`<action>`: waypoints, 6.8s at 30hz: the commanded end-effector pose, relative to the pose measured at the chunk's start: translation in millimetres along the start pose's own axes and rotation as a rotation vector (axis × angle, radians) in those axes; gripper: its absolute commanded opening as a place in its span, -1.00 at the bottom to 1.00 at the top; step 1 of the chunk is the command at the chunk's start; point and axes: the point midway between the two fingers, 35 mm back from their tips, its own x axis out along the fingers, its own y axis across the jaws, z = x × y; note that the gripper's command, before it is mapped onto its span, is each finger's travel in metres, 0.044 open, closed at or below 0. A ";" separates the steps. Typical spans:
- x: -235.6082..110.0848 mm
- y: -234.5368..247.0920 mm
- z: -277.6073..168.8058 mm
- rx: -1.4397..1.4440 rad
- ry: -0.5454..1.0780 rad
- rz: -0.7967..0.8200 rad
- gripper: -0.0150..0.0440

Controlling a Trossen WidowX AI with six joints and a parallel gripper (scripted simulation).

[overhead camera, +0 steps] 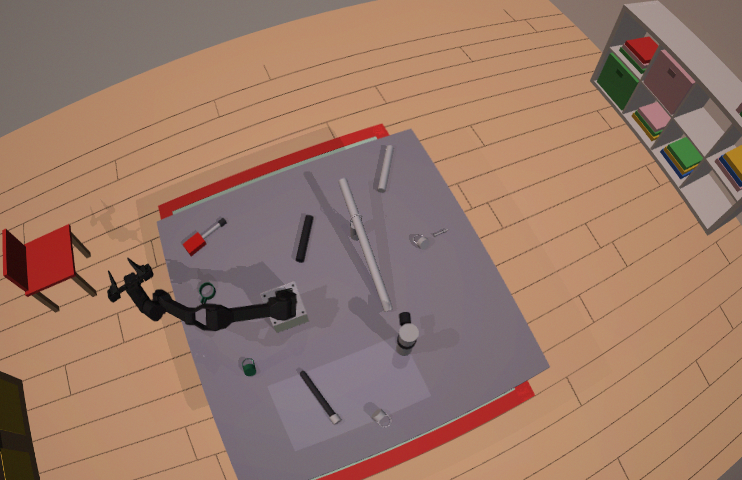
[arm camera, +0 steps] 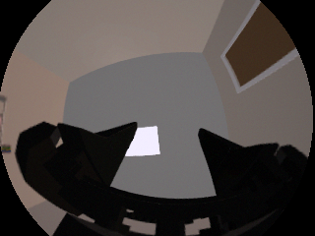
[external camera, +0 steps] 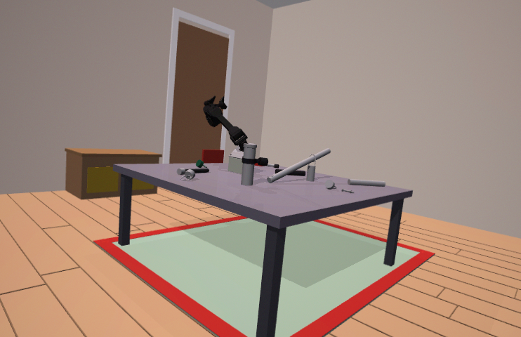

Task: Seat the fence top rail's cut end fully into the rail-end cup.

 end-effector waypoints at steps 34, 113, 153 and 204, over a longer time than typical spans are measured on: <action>190.0 502.5 -41.4 -1.706 -0.928 0.415 1.00; -460.8 752.7 -371.9 -0.559 -1.272 -3.219 1.00; -539.9 769.3 -338.9 -0.556 -1.274 -3.219 1.00; -575.9 780.6 -329.9 -0.583 -1.189 -3.269 -0.49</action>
